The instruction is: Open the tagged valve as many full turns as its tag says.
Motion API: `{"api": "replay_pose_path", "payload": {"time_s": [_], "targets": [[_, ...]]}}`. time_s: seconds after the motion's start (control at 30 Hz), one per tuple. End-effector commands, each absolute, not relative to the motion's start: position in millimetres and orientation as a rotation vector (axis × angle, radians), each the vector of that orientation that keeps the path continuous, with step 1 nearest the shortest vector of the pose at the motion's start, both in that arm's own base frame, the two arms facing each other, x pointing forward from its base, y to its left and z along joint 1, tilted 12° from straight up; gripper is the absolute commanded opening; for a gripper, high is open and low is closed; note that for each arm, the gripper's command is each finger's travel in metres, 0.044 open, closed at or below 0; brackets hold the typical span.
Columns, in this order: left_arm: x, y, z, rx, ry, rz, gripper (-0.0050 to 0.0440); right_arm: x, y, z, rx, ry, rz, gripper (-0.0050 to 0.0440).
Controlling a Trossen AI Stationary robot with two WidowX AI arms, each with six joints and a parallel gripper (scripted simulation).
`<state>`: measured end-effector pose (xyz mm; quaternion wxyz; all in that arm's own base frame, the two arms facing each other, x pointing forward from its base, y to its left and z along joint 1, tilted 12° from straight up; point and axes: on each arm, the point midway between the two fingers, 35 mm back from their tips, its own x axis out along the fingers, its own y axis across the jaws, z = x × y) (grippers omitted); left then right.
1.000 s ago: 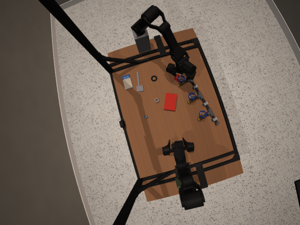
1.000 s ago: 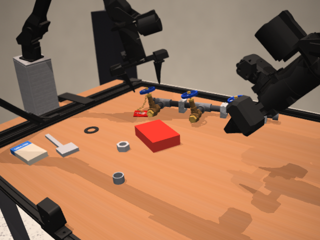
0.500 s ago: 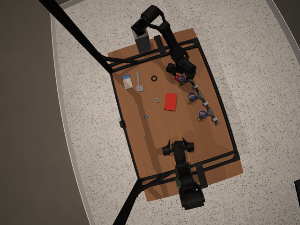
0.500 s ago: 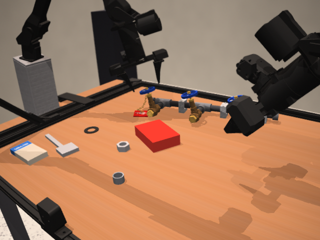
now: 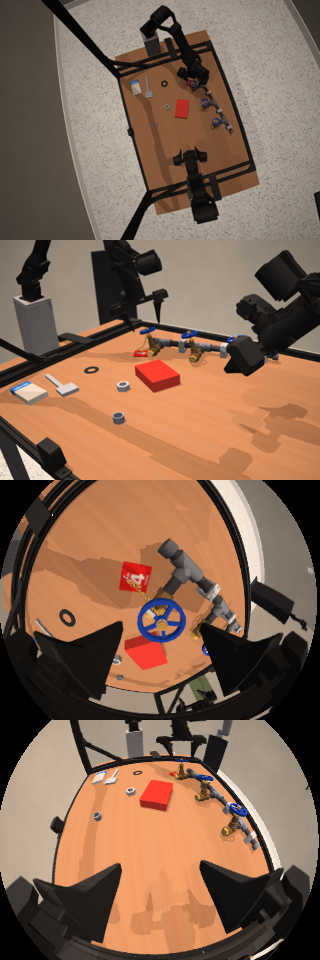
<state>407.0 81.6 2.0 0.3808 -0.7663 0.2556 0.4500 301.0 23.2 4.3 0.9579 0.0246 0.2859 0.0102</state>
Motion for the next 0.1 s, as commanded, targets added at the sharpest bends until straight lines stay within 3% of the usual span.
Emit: {"api": "replay_pose_path", "payload": {"time_s": [0.0,0.07], "targets": [[407.0,81.6,2.0,-1.956,0.652,1.149,0.0400,301.0,23.2,4.3,0.050,0.580,0.021,0.0400],[407.0,81.6,2.0,-1.956,0.652,1.149,0.0400,301.0,23.2,4.3,0.050,0.580,0.021,0.0400]]}}
